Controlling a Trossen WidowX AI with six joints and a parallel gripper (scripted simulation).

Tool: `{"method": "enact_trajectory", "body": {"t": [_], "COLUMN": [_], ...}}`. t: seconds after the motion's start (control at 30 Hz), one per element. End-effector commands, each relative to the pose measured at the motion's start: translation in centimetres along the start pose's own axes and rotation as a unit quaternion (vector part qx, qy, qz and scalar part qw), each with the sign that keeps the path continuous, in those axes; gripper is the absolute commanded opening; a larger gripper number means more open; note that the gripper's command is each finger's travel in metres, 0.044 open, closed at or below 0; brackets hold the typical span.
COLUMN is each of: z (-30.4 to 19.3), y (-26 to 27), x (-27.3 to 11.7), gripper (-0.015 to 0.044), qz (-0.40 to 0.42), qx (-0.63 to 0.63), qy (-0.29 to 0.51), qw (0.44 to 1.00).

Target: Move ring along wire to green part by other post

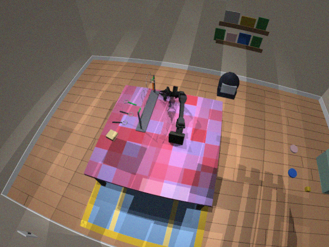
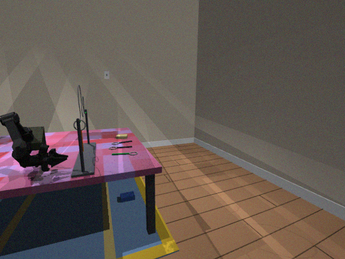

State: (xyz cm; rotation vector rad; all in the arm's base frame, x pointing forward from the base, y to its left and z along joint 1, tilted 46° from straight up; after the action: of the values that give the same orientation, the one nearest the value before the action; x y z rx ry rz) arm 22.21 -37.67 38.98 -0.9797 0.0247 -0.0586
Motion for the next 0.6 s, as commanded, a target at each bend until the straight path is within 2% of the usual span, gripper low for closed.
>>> {"method": "enact_trajectory", "body": {"t": [0.0,0.13,0.57], "z": [2.5,4.4,4.3], "y": [-0.4,-0.6,-0.8], "x": [2.3,3.9,5.3], "gripper": [0.016,0.016,0.016], "qz": [0.001,0.0,0.0], "qx": [-0.006,-0.006,-0.006], "qy": [-0.008,-0.009,-0.009], "qw": [1.0,1.0,1.0]}}
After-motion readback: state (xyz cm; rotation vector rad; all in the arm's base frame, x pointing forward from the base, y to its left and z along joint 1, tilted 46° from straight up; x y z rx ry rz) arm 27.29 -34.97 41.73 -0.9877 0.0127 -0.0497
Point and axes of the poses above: the point midway between the two fingers, 35 mm back from their tips, its own x axis out along the fingers, its own y axis across the jaws, z = x × y, the point moved 7 cm from there along -x, back along the fingers, and after that the axes turned 9 degrees about -x, right-handed, at the moved point
